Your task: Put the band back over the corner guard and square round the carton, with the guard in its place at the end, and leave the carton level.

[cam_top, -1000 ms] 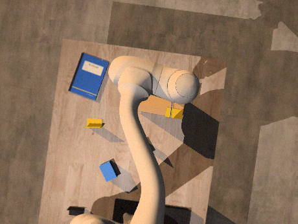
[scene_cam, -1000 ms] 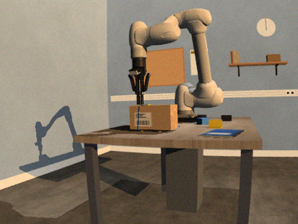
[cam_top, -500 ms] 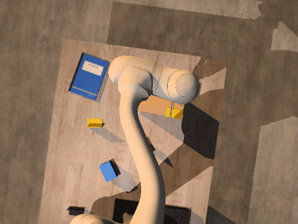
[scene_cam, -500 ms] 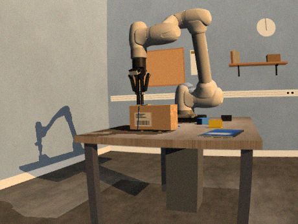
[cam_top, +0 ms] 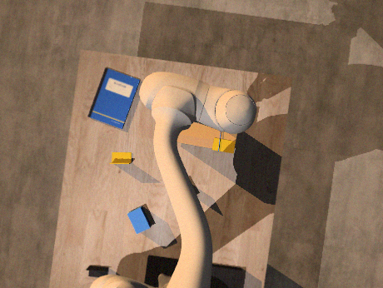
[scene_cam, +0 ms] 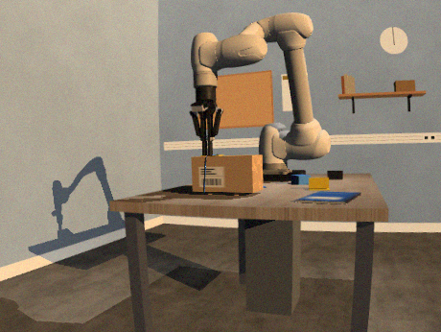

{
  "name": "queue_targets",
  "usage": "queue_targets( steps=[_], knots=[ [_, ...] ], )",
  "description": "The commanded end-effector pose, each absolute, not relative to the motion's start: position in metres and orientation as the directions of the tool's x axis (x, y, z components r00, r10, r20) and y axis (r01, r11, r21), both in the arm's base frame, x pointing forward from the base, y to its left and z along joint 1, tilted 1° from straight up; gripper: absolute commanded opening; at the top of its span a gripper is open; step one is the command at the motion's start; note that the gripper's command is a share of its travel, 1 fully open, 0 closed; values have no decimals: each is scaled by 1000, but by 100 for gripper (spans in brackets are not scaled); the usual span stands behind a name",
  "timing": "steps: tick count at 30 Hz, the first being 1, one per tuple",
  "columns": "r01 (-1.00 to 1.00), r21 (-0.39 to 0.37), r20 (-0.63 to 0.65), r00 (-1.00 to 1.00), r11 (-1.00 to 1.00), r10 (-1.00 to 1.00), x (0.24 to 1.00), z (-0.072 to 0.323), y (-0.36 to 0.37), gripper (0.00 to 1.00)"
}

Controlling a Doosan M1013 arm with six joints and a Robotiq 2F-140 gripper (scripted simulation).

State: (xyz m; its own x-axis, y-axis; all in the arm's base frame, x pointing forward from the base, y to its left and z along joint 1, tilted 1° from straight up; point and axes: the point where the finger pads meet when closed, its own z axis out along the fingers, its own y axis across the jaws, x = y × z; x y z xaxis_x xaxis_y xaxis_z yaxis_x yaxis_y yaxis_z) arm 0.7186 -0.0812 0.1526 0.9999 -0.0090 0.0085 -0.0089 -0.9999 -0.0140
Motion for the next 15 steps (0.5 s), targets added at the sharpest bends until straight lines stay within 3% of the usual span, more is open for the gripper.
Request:
queue_targets(
  steps=[1, 15],
  knots=[
    [-9, -14, 10, 1000, -1000, -9, 719, 153, -81, 18],
    [-9, -14, 10, 1000, -1000, -9, 719, 151, -81, 18]
  ],
)
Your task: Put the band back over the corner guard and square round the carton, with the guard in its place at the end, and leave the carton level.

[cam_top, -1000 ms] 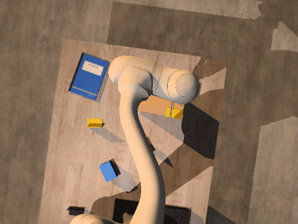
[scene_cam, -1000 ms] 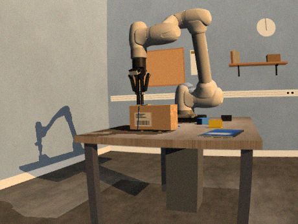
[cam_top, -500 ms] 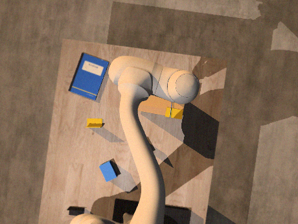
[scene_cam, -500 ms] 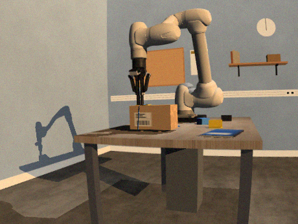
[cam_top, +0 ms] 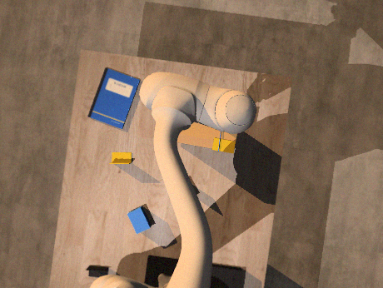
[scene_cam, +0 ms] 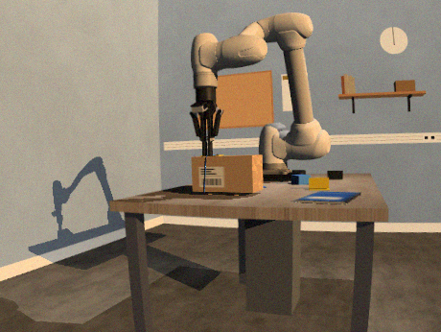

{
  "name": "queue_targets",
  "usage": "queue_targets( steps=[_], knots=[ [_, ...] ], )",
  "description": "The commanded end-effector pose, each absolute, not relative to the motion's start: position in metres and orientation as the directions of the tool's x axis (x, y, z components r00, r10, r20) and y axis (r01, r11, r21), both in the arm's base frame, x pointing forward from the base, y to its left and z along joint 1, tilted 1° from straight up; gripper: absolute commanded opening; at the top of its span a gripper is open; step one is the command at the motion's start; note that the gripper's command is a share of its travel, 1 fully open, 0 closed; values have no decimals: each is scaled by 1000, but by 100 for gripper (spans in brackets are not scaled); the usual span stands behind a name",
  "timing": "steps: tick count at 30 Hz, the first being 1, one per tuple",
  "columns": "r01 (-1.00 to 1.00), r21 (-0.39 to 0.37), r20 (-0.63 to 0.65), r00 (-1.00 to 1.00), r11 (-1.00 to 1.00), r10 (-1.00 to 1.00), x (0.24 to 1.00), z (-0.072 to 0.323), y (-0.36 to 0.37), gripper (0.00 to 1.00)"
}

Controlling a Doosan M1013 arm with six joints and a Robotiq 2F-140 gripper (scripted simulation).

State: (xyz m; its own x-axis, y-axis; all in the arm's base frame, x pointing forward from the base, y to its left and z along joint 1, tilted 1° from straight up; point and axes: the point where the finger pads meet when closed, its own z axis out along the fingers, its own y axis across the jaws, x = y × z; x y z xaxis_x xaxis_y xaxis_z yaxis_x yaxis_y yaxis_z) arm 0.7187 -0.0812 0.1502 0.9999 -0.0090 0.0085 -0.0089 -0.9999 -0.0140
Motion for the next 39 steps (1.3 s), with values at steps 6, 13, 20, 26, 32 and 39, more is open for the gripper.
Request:
queue_targets(
  steps=[6, 13, 20, 26, 32, 39],
  knots=[
    [-9, -14, 10, 1000, -1000, -9, 719, 150, -81, 18],
    [-9, -14, 10, 1000, -1000, -9, 719, 150, -81, 18],
    [-9, -14, 10, 1000, -1000, -9, 719, 150, -81, 18],
    [-9, -14, 10, 1000, -1000, -9, 719, 150, -81, 18],
    [-9, -14, 10, 1000, -1000, -9, 719, 150, -81, 18],
    [-9, -14, 10, 1000, -1000, -9, 719, 150, -81, 10]
  ],
)
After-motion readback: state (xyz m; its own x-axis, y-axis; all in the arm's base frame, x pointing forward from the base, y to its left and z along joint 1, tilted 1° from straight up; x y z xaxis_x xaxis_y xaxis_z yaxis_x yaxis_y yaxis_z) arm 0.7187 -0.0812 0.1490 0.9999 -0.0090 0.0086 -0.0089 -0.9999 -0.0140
